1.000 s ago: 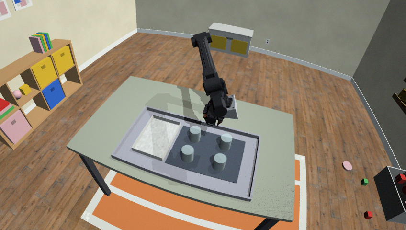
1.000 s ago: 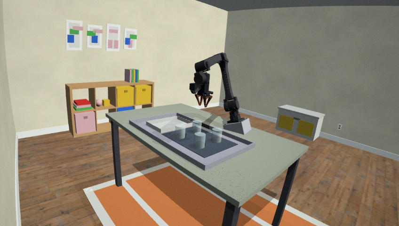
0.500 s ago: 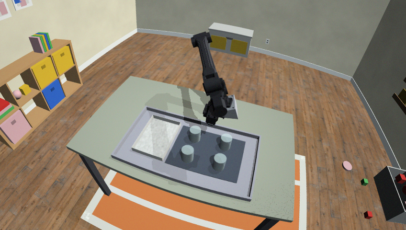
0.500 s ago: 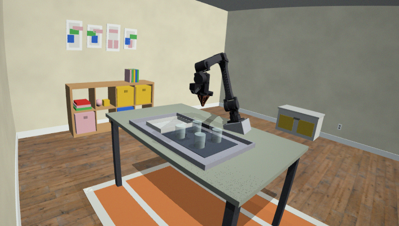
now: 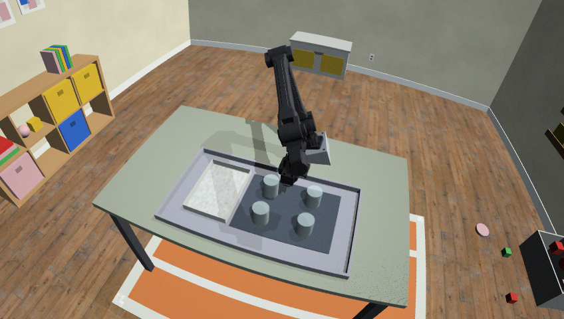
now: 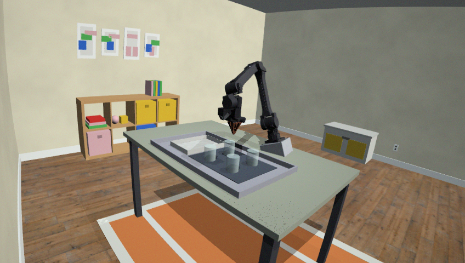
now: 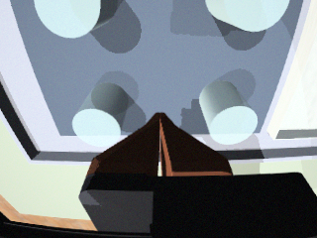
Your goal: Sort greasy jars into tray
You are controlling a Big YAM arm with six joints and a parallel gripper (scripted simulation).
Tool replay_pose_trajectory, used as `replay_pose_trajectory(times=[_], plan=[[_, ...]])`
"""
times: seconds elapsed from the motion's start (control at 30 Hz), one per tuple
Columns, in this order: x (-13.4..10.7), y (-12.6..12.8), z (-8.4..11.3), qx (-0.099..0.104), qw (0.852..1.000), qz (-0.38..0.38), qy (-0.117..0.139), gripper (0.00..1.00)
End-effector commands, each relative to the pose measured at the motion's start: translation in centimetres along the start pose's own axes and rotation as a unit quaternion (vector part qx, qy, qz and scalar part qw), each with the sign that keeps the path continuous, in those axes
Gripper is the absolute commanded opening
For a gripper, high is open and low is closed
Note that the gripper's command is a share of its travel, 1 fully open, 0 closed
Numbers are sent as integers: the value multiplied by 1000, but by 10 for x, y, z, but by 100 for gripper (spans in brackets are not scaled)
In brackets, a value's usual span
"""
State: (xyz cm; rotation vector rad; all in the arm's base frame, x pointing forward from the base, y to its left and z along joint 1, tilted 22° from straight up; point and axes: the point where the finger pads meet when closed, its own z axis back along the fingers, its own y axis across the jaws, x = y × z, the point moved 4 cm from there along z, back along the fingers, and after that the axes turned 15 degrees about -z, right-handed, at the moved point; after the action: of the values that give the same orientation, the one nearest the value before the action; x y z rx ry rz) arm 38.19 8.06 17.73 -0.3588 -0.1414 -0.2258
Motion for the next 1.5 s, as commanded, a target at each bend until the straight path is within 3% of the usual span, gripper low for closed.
replay_pose_trajectory(times=[0.0, 0.07, 0.47, 0.63, 1.13, 1.47], plan=[[7, 4, -14, 2, 1000, 11, -3, 0], [7, 4, -14, 2, 1000, 11, -3, 0], [52, -83, -14, 2, 1000, 11, -3, 0], [52, -83, -14, 2, 1000, 11, -3, 0], [52, -83, -86, 2, 1000, 11, -3, 0], [50, -84, -95, 2, 1000, 11, -3, 0]])
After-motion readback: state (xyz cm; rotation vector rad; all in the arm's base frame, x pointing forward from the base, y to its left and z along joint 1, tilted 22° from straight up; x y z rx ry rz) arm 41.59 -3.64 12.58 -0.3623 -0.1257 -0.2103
